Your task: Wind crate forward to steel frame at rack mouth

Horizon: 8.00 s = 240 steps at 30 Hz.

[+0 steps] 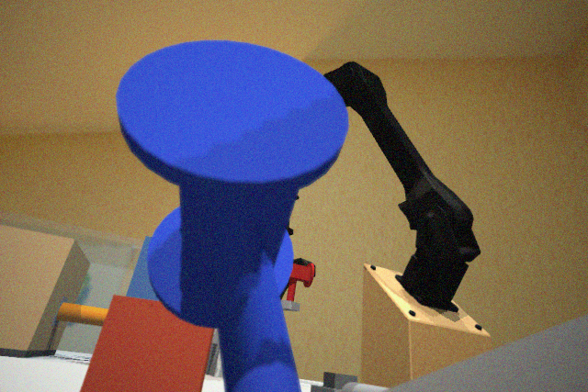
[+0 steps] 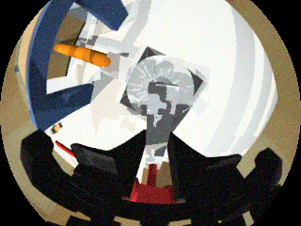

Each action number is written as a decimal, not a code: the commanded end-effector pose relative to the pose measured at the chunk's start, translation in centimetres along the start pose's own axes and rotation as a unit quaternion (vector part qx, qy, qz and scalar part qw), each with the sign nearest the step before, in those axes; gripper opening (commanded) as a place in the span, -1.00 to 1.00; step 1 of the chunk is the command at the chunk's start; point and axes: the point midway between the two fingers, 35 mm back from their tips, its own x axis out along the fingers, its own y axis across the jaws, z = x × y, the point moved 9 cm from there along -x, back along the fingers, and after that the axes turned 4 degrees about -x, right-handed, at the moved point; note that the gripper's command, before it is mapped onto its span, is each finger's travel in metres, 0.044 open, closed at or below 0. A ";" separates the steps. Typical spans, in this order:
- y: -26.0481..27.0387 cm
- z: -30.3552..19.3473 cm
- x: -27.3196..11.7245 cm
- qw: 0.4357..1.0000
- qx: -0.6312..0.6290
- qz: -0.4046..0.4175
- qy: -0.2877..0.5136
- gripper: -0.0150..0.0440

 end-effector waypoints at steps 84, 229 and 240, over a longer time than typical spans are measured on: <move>0.8 1.0 1.7 0.991 0.133 0.015 0.018 -0.49; 0.6 0.8 2.1 0.994 0.108 0.013 0.018 -0.49; 0.7 0.9 2.1 0.991 0.129 0.015 0.018 -0.49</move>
